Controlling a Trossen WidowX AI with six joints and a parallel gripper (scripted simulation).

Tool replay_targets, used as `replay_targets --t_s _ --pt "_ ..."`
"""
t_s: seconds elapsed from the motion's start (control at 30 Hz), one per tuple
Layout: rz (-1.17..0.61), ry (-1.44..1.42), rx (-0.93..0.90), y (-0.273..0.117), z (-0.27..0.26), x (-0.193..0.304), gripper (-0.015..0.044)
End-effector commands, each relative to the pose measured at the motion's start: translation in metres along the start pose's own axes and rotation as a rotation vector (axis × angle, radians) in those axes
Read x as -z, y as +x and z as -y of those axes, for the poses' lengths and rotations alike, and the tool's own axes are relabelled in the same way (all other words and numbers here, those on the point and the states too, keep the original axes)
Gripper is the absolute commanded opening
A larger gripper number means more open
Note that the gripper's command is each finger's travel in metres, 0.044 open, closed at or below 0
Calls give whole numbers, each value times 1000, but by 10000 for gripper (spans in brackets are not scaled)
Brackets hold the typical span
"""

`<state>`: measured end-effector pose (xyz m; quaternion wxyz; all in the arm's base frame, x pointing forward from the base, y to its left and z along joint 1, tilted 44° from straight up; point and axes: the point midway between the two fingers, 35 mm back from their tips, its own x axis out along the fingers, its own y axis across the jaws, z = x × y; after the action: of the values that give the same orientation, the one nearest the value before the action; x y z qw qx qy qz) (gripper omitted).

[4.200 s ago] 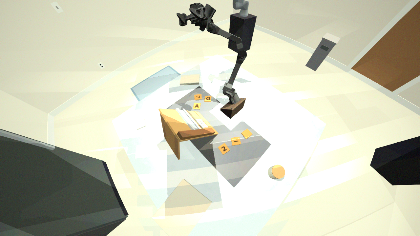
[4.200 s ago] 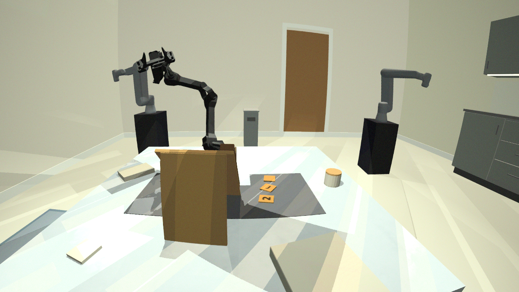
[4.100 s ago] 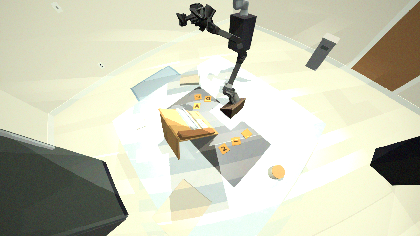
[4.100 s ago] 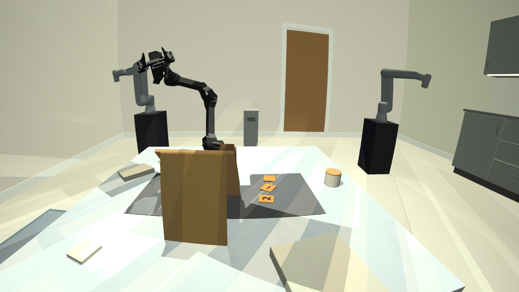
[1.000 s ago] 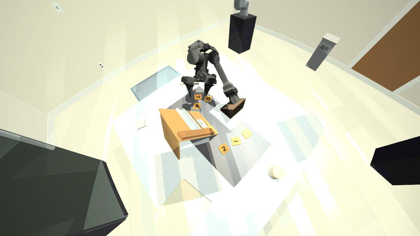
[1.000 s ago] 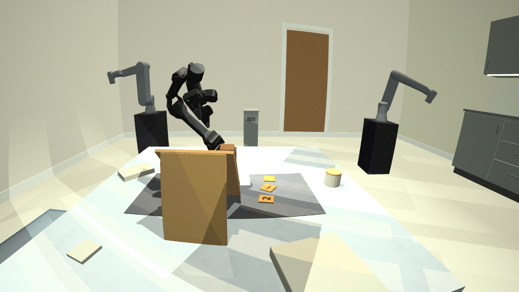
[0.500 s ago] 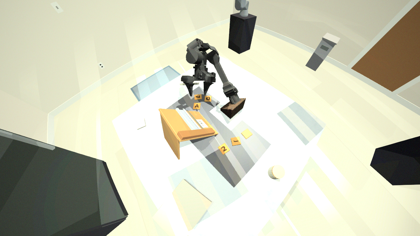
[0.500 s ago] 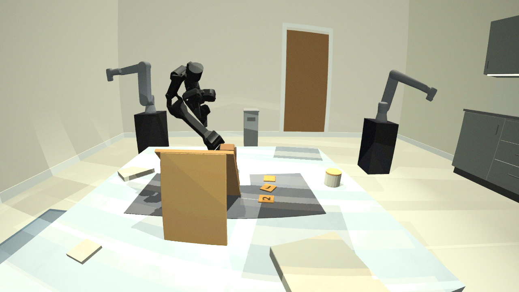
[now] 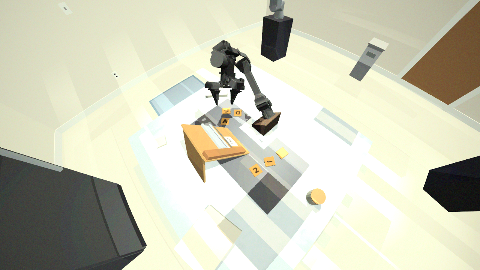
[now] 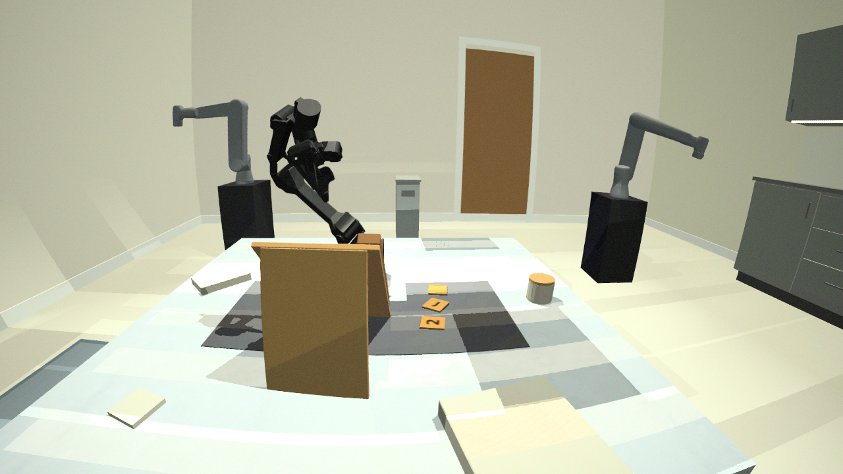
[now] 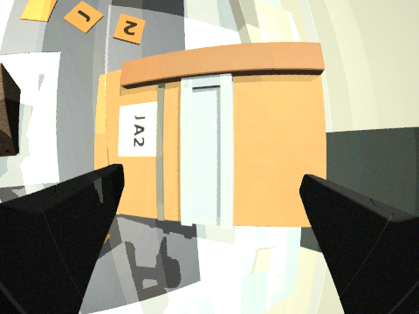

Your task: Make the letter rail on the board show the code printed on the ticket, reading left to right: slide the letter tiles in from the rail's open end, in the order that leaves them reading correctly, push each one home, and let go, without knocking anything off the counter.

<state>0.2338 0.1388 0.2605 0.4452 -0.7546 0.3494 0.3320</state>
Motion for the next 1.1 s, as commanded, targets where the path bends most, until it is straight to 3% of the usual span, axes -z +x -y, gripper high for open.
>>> replay_targets --t_s 0.0,0.3,0.73,0.83,1.07 --pt "-5 -50 -36 16 1 -17 340" --pt "-57 -381 -266 127 -30 -117 340" --pt "-75 -895 -621 263 -179 -191 340" --pt "-72 -953 -664 275 -201 -193 340" --pt "-72 -952 -663 279 -196 -190 340"
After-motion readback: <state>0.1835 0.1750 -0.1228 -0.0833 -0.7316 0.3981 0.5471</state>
